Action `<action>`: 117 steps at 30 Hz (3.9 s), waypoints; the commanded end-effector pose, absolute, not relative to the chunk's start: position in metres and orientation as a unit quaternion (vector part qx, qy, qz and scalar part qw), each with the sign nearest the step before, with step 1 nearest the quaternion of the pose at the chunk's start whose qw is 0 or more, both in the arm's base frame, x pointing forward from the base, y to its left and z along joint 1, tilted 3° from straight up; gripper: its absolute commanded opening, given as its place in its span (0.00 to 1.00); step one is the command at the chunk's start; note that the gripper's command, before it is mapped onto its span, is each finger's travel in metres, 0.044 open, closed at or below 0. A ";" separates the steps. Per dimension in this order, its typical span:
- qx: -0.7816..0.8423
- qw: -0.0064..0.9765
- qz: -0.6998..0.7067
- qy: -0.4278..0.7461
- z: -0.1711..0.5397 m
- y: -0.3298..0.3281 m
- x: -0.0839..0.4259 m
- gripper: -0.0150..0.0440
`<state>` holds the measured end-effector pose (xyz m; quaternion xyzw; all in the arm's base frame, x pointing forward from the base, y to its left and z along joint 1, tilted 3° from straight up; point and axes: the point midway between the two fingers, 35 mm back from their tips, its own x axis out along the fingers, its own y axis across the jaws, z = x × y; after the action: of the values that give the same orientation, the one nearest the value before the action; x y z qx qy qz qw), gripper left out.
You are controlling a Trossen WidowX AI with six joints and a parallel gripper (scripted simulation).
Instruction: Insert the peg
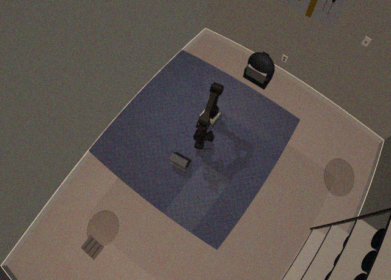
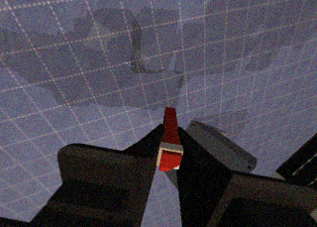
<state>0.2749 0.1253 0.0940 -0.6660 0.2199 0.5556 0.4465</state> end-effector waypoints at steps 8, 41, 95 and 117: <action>-0.643 0.504 0.525 0.237 0.093 0.121 0.278 0.25; -0.555 0.651 0.436 0.279 0.088 0.108 0.287 0.25; -0.351 0.841 0.288 0.296 0.085 0.083 0.293 0.25; -0.252 0.895 0.232 0.285 0.085 0.073 0.292 0.25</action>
<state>0.2920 0.0740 0.0831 -0.2688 0.2908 0.2405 0.8862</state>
